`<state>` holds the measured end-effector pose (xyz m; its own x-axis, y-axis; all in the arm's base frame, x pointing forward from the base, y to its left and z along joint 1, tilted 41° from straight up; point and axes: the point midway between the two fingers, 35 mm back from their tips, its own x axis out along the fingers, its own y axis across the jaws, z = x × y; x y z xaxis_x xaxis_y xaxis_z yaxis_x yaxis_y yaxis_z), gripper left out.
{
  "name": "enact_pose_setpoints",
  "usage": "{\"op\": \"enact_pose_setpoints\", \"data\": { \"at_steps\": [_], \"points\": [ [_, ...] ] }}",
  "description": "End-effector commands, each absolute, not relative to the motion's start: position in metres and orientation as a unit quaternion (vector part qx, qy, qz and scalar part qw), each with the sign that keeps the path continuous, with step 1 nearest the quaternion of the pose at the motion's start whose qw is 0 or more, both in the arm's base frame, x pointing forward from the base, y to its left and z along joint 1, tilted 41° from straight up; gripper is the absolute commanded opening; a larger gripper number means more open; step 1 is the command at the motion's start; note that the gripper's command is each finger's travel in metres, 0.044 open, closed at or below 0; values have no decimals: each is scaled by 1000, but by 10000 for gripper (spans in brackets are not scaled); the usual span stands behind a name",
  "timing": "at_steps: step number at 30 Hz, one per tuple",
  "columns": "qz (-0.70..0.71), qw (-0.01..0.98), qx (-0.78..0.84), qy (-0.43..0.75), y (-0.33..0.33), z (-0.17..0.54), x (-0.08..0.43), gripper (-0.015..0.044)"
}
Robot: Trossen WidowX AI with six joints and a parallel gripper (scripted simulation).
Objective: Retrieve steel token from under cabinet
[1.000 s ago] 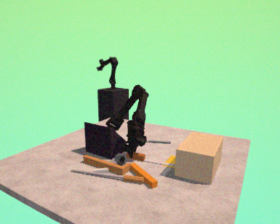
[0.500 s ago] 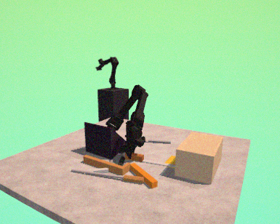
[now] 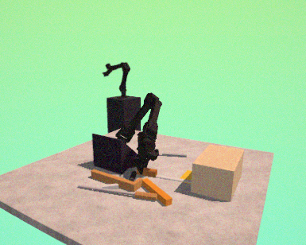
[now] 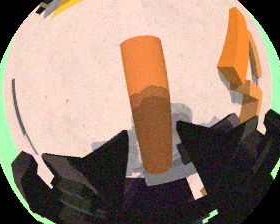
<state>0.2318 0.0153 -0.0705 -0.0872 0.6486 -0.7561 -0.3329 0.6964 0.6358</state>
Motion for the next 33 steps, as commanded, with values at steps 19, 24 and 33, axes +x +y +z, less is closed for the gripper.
{"op": "enact_pose_setpoints", "data": {
  "at_steps": [19,24,33],
  "points": [
    [369,666,121,637,16,-72,231,132],
    [369,666,121,637,16,-72,231,98],
    [369,666,121,637,16,-72,232,0]
  ]
}}
